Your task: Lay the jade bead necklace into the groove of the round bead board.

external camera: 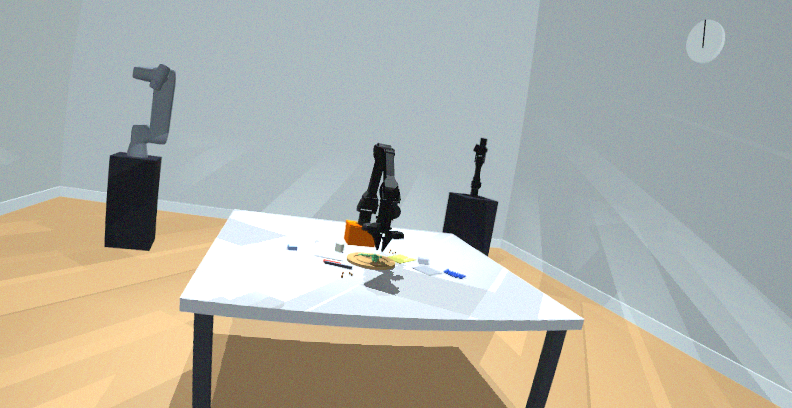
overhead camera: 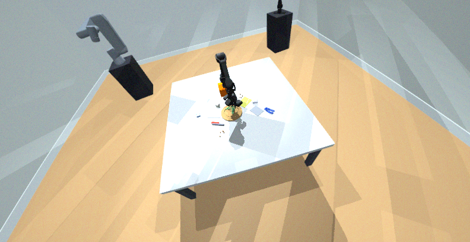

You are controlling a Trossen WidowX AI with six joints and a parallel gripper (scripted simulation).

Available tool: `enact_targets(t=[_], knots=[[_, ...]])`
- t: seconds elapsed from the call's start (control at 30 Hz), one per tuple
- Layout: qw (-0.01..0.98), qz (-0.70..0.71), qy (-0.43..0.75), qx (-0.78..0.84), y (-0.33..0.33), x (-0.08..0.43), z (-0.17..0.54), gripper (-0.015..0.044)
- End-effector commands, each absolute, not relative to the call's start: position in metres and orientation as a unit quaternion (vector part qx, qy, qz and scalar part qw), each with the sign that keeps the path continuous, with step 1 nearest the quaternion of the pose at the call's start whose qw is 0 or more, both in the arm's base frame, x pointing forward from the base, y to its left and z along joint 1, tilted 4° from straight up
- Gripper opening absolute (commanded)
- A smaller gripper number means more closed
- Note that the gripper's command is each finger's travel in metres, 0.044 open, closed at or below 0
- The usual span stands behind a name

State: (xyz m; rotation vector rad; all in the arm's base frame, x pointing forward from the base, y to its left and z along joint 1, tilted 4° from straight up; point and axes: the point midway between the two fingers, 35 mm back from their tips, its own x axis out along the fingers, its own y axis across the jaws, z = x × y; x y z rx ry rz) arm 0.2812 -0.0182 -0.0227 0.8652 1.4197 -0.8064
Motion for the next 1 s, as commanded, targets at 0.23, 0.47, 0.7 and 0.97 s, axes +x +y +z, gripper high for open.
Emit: enact_targets(t=[0.23, 0.47, 0.7, 0.97], knots=[[0.593, -0.353, 0.621, 0.372, -0.016, 0.275, -0.043, 0.012], [0.591, -0.354, 0.622, 0.372, -0.016, 0.273, -0.051, 0.012], [0.597, -0.35, 0.618, 0.373, -0.016, 0.277, -0.046, 0.0087], [0.597, -0.35, 0.618, 0.373, -0.016, 0.277, -0.046, 0.0033]])
